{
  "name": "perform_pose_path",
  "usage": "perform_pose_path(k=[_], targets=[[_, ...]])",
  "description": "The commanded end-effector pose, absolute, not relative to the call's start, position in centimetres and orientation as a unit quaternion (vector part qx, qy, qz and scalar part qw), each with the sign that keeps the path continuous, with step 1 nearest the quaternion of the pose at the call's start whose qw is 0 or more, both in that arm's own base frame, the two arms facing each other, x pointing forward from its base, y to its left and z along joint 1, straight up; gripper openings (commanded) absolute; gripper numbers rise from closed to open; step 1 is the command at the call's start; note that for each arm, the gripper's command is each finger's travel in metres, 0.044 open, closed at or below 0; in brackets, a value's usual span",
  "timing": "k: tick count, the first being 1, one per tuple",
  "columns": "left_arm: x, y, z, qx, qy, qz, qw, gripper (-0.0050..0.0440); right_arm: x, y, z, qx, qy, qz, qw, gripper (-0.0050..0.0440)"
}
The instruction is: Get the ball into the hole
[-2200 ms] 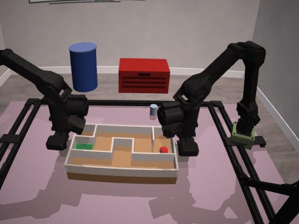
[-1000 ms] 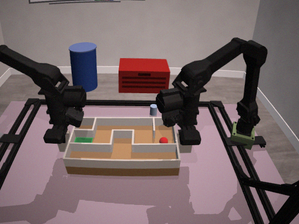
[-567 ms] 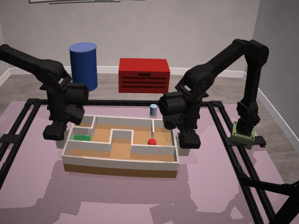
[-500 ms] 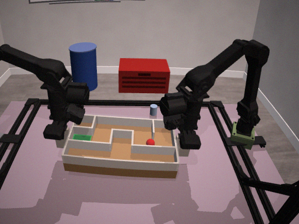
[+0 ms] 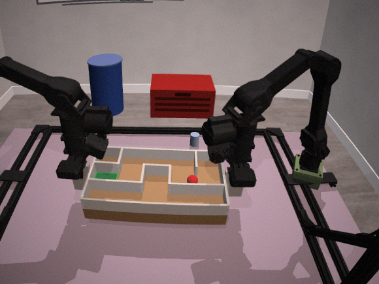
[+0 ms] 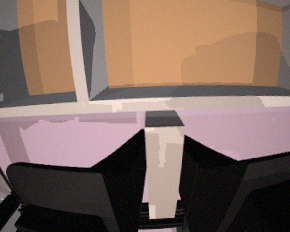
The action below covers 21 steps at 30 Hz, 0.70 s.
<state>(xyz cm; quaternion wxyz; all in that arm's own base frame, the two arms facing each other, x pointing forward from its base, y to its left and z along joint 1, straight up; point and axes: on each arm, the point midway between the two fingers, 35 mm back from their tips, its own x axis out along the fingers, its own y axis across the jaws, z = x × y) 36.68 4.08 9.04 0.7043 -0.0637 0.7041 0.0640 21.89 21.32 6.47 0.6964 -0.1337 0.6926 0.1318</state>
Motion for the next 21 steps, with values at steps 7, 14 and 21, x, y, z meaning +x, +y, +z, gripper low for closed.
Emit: perform_pose_path(k=[7,14,21], targets=[[36.1,3.9,7.9,-0.062,0.686,0.065,0.722,0.002,22.3,21.5,7.8,-0.136,0.712,0.129,0.676,0.002],[36.1,4.0,8.2,-0.063,0.692,0.064,0.717,0.002,22.2,21.5,7.4,-0.135,0.707,0.131,0.682,0.002],[36.4,4.0,9.5,-0.066,0.713,0.062,0.695,0.002,22.0,21.4,6.1,-0.13,0.686,0.136,0.703,0.002]])
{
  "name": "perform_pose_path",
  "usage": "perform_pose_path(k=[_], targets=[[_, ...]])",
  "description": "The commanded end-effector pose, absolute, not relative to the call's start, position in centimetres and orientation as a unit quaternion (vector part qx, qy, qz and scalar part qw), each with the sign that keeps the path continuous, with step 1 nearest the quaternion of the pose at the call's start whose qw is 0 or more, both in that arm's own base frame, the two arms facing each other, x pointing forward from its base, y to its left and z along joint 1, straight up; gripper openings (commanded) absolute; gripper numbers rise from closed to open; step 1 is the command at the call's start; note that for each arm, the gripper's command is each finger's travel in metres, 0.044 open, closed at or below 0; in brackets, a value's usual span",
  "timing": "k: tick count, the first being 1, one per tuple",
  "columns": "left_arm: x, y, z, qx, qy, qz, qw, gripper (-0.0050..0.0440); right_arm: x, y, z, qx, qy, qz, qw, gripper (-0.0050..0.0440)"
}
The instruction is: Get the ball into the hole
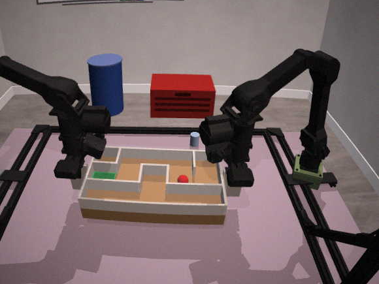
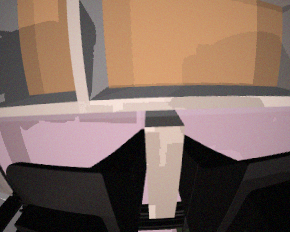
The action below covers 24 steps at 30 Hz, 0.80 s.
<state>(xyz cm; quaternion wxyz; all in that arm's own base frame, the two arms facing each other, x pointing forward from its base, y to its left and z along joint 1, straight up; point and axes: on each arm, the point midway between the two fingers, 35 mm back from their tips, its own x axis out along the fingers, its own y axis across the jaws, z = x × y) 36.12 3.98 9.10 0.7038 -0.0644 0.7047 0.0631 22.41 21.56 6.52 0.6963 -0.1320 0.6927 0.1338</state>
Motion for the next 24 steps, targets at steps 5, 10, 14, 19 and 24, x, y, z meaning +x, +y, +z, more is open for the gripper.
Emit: perform_pose_path(k=[5,10,14,19,24], targets=[[36.5,4.0,10.1,-0.067,0.721,0.061,0.687,0.002,21.9,21.4,5.6,-0.128,0.677,0.137,0.711,0.002],[36.4,4.1,9.8,-0.075,0.717,0.053,0.691,0.002,22.0,21.3,5.8,-0.121,0.683,0.145,0.706,0.002],[36.3,4.2,9.3,-0.081,0.708,0.047,0.7,0.002,22.1,21.2,6.3,-0.115,0.692,0.15,0.697,0.002],[36.2,4.2,8.8,-0.079,0.699,0.048,0.709,0.002,22.2,21.3,6.9,-0.118,0.701,0.148,0.688,0.002],[36.1,4.0,8.4,-0.064,0.694,0.063,0.715,0.002,22.2,21.5,7.3,-0.133,0.705,0.132,0.684,0.002]])
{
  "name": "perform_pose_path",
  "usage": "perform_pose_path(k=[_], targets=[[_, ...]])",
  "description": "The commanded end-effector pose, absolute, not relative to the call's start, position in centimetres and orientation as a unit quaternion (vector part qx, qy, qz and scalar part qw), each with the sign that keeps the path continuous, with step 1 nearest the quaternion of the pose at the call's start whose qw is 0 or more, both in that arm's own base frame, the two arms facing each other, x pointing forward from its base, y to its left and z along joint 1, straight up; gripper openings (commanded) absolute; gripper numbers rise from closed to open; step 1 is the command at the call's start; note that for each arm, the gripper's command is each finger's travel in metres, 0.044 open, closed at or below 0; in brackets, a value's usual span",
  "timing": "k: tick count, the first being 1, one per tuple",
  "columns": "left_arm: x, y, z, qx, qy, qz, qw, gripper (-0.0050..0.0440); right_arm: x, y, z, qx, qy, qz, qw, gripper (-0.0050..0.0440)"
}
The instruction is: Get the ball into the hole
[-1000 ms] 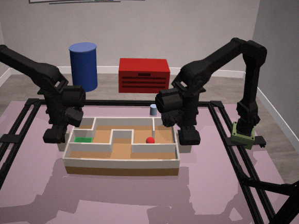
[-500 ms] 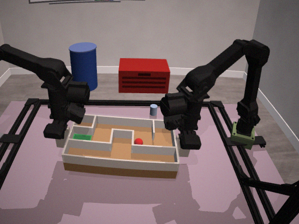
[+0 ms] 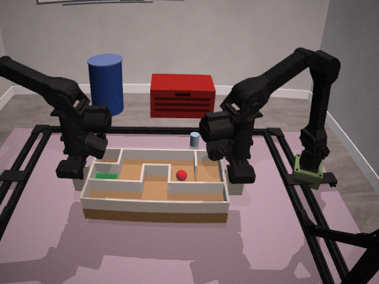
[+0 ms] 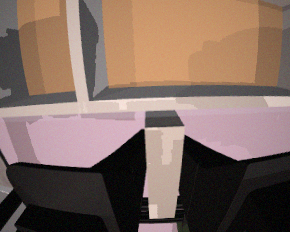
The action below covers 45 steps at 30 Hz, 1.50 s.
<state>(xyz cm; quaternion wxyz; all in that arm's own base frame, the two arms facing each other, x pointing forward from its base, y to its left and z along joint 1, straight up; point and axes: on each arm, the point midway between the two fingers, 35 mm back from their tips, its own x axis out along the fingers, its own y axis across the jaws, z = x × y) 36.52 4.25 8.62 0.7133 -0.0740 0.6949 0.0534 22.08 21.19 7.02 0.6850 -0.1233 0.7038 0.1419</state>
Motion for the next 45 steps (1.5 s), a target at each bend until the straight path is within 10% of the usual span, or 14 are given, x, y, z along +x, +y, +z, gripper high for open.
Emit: perform_pose_path(k=[1,45], targets=[[36.2,3.9,8.3,-0.059,0.694,0.068,0.715,0.002,22.2,21.5,7.3,-0.138,0.704,0.127,0.684,0.002],[36.3,3.8,8.9,-0.052,0.703,0.076,0.706,0.002,22.1,21.6,6.8,-0.145,0.695,0.121,0.694,0.002]])
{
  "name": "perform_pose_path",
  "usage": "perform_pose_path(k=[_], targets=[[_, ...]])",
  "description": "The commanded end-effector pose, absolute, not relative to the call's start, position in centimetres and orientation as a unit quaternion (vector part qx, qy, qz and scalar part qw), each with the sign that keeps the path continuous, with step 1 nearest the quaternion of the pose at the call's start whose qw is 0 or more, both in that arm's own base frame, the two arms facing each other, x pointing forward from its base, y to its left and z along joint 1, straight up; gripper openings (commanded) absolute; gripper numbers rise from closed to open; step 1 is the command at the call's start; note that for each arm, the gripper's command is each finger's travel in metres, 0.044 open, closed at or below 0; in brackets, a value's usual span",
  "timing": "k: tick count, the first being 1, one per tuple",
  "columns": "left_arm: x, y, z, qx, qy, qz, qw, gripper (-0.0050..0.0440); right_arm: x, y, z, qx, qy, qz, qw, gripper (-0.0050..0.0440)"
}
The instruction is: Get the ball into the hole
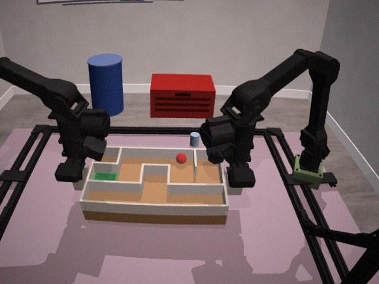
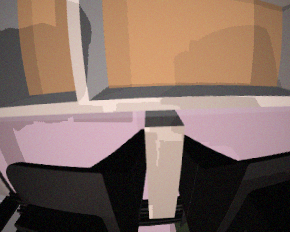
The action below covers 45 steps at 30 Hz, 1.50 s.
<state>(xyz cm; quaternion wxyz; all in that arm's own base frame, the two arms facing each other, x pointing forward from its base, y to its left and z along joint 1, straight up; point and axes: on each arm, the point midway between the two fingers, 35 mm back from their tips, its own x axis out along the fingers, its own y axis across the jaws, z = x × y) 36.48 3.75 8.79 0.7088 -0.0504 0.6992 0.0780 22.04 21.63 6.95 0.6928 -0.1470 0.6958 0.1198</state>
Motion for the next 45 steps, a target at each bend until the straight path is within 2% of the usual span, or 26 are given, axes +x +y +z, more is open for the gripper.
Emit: perform_pose_path(k=[1,45], targets=[[36.3,3.8,8.9,-0.052,0.703,0.076,0.706,0.002,22.1,21.6,6.8,-0.145,0.695,0.121,0.694,0.002],[36.4,4.0,9.5,-0.067,0.713,0.061,0.696,0.002,22.0,21.4,6.1,-0.129,0.686,0.137,0.703,0.002]])
